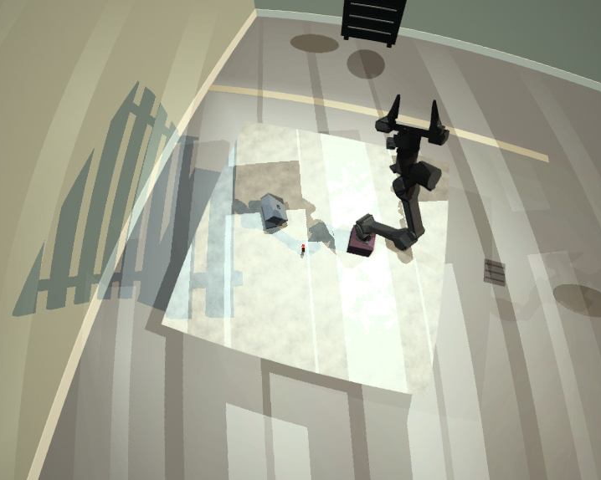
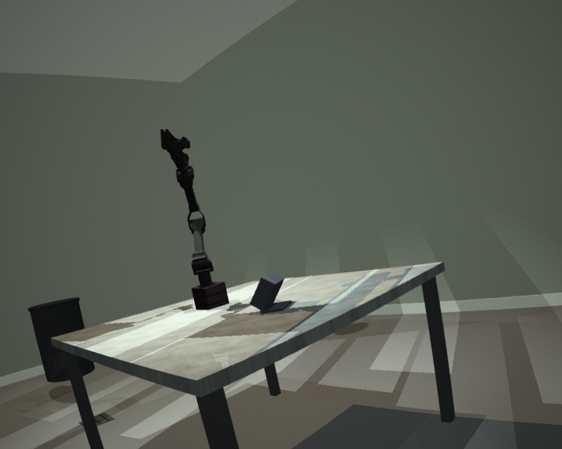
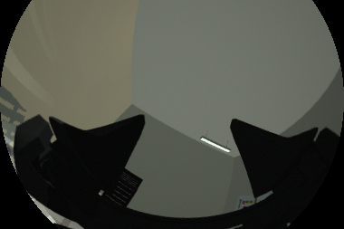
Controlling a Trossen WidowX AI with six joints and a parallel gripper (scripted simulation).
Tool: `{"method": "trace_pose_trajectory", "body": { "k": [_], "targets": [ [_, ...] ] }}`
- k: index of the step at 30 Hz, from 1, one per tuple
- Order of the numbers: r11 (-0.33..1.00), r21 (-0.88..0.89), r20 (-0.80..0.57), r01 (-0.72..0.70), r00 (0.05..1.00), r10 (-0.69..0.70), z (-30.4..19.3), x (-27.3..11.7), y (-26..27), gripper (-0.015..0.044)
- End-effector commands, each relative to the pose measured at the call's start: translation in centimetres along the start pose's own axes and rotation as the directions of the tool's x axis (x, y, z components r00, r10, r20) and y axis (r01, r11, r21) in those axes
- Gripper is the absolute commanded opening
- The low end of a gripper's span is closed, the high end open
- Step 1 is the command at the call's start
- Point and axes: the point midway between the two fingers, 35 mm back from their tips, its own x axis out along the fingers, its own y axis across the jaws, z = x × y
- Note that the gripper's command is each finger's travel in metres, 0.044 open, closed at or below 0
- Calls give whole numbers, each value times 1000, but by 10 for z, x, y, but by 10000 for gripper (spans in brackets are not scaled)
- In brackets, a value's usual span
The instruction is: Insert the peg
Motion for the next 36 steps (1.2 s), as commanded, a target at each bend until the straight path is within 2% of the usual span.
{"method": "trace_pose_trajectory", "body": {
  "k": [1, 11, 18, 27, 36],
  "targets": [
    [992, 70, -14, -106, 994, 107, -11, 7, 40, 440],
    [936, 185, 20, -301, 953, 303, -21, 6, 120, 440],
    [811, 328, 17, -484, 862, 507, -27, -8, 200, 440],
    [576, 488, 35, -656, 673, 738, -25, -49, 299, 440],
    [302, 606, 63, -736, 423, 904, -12, -113, 382, 440]
  ]
}}
